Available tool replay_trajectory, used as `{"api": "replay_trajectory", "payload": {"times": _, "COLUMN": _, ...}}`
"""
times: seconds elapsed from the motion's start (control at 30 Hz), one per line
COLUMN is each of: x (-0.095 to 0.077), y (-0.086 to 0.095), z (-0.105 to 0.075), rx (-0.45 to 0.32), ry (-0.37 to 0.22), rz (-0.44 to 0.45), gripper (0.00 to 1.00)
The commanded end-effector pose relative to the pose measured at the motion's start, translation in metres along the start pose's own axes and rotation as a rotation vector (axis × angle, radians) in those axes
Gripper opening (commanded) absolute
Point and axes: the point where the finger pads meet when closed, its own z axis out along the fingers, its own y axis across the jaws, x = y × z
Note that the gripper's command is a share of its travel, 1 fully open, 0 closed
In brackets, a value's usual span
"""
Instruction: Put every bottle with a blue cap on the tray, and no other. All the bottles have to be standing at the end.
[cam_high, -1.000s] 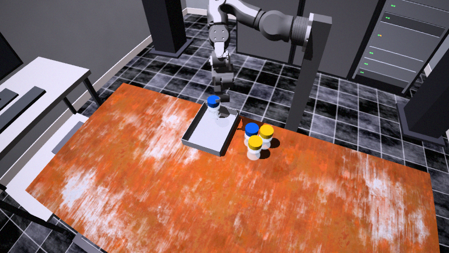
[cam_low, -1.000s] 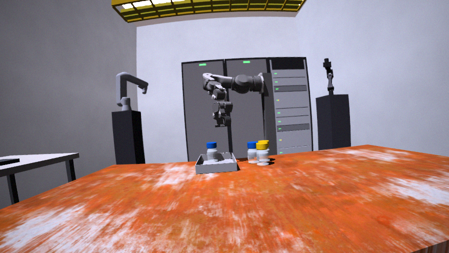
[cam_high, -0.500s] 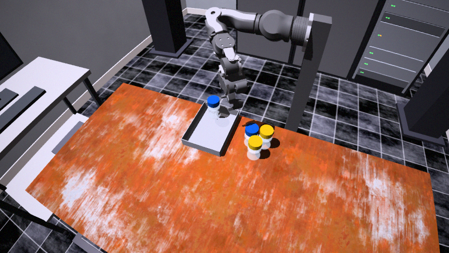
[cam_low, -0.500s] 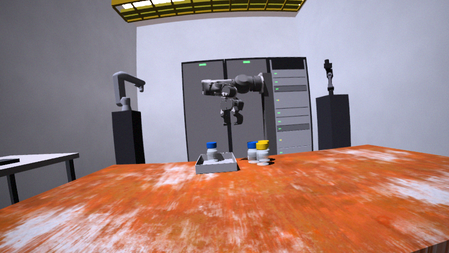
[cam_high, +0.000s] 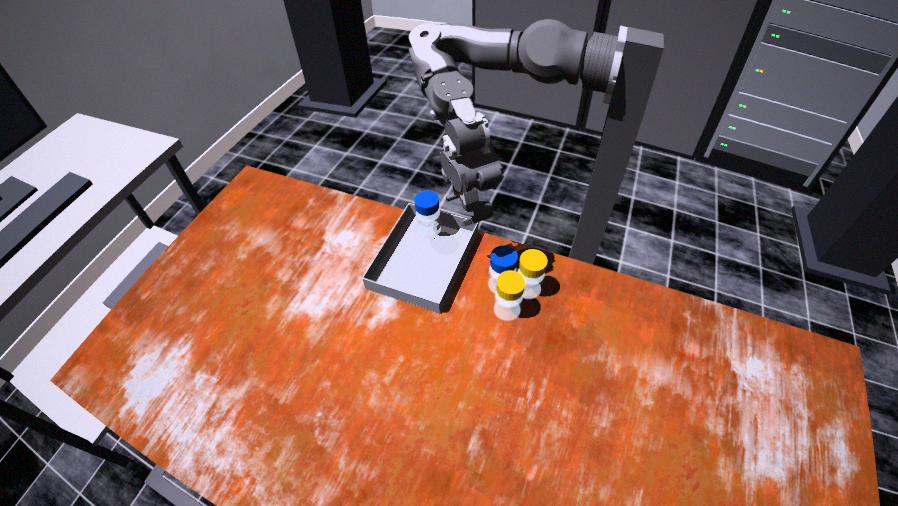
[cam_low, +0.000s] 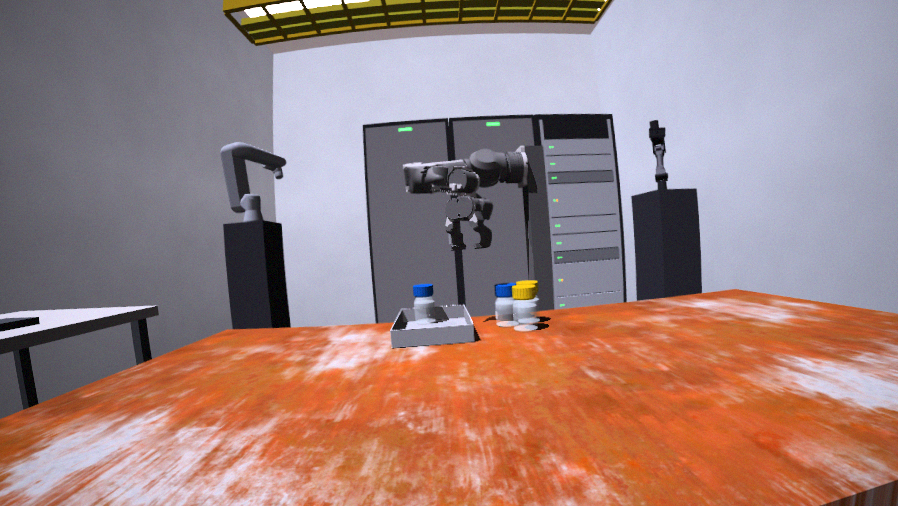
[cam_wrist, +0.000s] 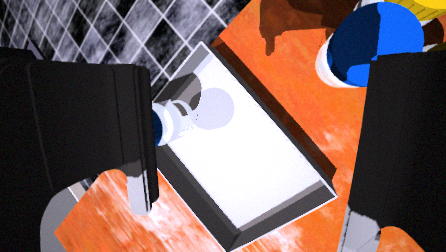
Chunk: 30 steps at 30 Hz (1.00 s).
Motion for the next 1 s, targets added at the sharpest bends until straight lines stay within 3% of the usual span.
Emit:
{"api": "replay_trajectory", "payload": {"times": 0.0, "x": -0.001, "y": 0.001, "z": -0.001, "rx": 0.005, "ry": -0.004, "rz": -0.015, "gripper": 0.42}}
{"api": "replay_trajectory", "payload": {"times": 0.3, "x": 0.004, "y": 0.030, "z": 0.000, "rx": 0.008, "ry": -0.005, "rz": -0.173, "gripper": 0.42}}
{"api": "replay_trajectory", "payload": {"times": 0.37, "x": 0.004, "y": 0.030, "z": 0.000, "rx": 0.008, "ry": -0.005, "rz": -0.173, "gripper": 0.42}}
{"api": "replay_trajectory", "payload": {"times": 0.87, "x": 0.017, "y": 0.100, "z": 0.001, "rx": 0.015, "ry": -0.006, "rz": -0.554, "gripper": 0.42}}
{"api": "replay_trajectory", "payload": {"times": 0.97, "x": 0.016, "y": 0.102, "z": -0.001, "rx": 0.006, "ry": -0.013, "rz": -0.540, "gripper": 0.42}}
